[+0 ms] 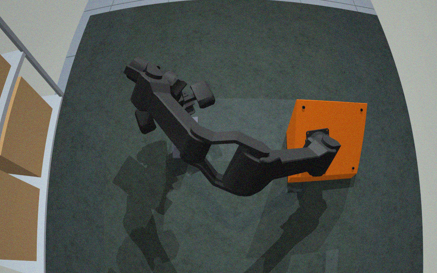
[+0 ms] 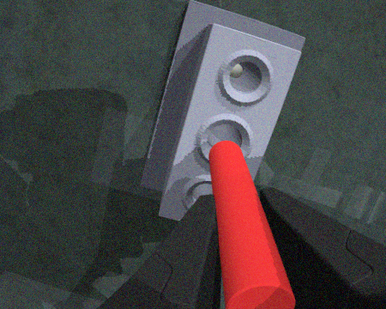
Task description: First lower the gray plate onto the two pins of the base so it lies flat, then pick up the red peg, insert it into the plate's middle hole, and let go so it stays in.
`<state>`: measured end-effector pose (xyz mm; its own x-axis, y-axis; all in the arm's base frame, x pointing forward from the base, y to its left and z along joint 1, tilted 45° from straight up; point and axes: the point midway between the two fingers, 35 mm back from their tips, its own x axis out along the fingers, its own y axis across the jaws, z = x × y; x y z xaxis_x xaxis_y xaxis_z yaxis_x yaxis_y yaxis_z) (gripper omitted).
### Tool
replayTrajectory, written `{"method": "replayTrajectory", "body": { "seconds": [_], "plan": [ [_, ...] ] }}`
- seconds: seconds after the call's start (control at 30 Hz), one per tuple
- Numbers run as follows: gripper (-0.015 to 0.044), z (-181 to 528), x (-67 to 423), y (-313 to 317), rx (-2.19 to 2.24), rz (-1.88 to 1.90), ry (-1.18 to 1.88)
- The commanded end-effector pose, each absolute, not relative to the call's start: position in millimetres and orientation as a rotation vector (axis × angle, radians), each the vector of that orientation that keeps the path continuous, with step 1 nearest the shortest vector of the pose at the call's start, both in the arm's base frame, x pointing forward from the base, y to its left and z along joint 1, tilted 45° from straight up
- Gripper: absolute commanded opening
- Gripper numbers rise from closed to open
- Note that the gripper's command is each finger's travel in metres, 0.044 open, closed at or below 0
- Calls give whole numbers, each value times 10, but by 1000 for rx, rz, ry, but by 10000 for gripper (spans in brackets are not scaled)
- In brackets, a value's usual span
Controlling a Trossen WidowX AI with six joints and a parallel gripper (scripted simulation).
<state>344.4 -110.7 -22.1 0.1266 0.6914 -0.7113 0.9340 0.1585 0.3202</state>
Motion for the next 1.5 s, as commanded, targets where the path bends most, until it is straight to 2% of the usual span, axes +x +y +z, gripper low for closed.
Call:
{"method": "replayTrajectory", "body": {
  "seconds": [0.0,1.47],
  "plan": [
    [0,-225,3432,-1106,1590,-376,1624],
    [0,-343,3465,-992,1575,-375,1625]
  ]
}}
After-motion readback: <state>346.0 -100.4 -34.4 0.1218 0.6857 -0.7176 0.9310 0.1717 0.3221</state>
